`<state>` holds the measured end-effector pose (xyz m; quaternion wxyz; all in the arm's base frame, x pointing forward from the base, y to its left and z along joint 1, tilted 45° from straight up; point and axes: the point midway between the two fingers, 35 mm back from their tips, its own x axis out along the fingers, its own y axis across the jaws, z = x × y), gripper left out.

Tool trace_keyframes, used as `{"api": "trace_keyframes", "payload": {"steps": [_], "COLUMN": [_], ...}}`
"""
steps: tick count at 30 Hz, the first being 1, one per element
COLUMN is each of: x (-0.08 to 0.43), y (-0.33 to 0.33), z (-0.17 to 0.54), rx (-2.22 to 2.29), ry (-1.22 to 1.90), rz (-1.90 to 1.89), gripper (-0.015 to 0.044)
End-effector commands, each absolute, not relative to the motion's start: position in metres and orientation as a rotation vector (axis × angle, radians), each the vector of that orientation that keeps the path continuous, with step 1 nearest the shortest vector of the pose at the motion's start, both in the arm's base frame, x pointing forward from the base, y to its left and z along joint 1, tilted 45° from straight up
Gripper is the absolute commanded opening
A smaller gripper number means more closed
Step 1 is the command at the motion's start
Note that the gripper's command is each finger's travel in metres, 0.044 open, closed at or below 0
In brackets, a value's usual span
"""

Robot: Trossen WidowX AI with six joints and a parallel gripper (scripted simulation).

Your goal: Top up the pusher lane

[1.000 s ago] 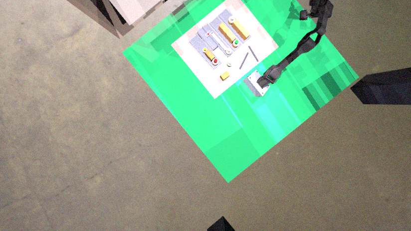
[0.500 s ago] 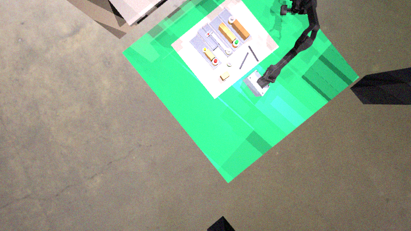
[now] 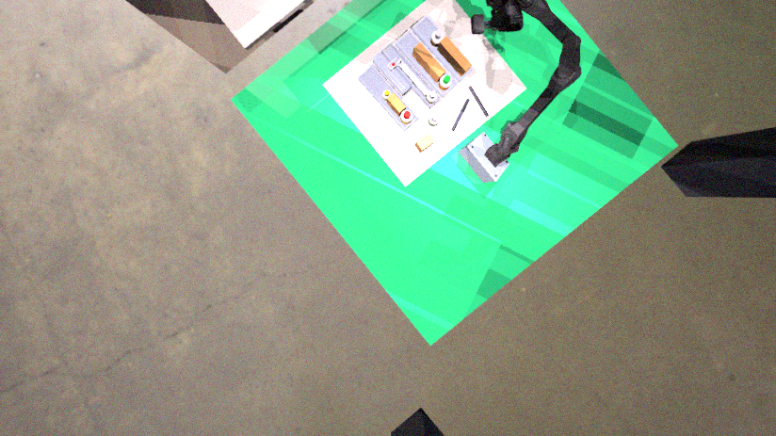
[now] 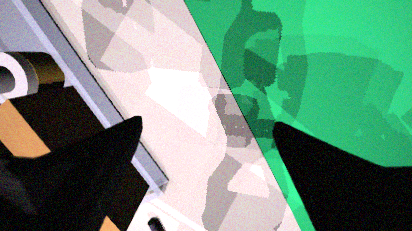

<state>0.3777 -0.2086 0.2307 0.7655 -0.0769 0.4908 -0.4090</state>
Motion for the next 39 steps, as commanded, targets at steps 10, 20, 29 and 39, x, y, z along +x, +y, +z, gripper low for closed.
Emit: {"api": "trace_keyframes", "payload": {"steps": [10, 20, 29, 39], "x": [0.374, 0.281, 0.262, 0.262], "y": [-0.035, 0.061, 0.057, 0.039], "z": [0.094, 0.006, -0.024, -0.043], "rx": [-0.240, -0.537, -0.588, -0.589], "ry": [1.293, 1.467, 1.476, 1.475], "rz": [-0.675, -0.621, -0.627, -0.628], "gripper": [0.0440, 0.0440, 0.0440, 0.0440]}}
